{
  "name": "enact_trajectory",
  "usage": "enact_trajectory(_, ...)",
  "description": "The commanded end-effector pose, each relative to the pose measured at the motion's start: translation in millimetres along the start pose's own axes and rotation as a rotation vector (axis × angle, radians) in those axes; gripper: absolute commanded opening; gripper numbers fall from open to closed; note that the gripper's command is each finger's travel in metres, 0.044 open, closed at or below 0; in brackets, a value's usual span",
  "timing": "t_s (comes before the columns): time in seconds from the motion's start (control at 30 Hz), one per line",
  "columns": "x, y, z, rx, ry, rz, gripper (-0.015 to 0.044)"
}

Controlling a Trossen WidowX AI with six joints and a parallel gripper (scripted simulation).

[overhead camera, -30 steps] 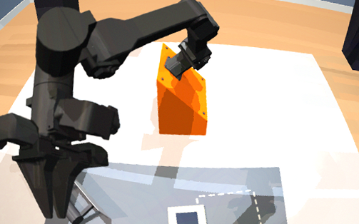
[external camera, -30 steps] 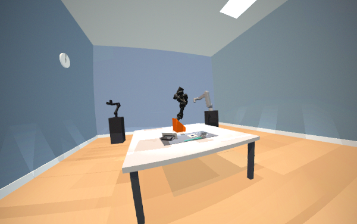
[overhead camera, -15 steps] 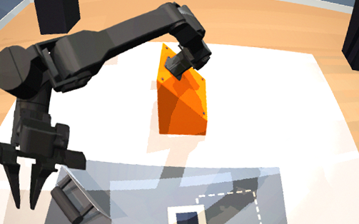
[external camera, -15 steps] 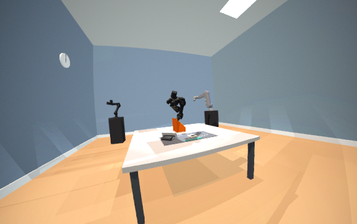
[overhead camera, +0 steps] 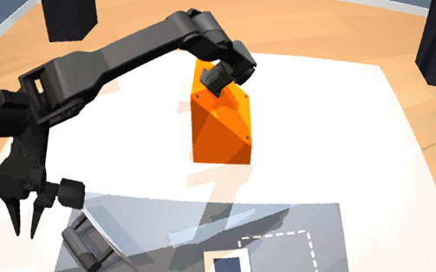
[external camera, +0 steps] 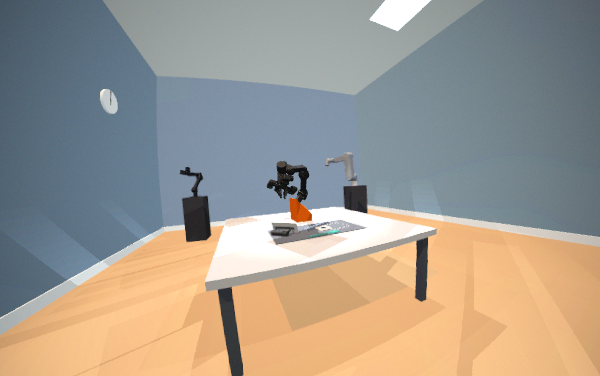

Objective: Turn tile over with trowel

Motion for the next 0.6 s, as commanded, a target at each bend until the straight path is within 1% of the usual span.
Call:
enact_trajectory(0.0,7.0,2.9,-25.1,0.111,0.068,0.02,0.01)
enact_trajectory(0.57,11.8,28.5,-126.1,0.587,0.379,0.092,0.01)
Point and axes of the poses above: the point midway between the two fingers, 35 mm back from their tips, its own x axis out along the fingers, its own y axis across the jaws, z = x × y, the point moved 2 cm from there along -x, back along the fingers, and after that the axes turned 12 degrees about -x, right-handed, at the moved point
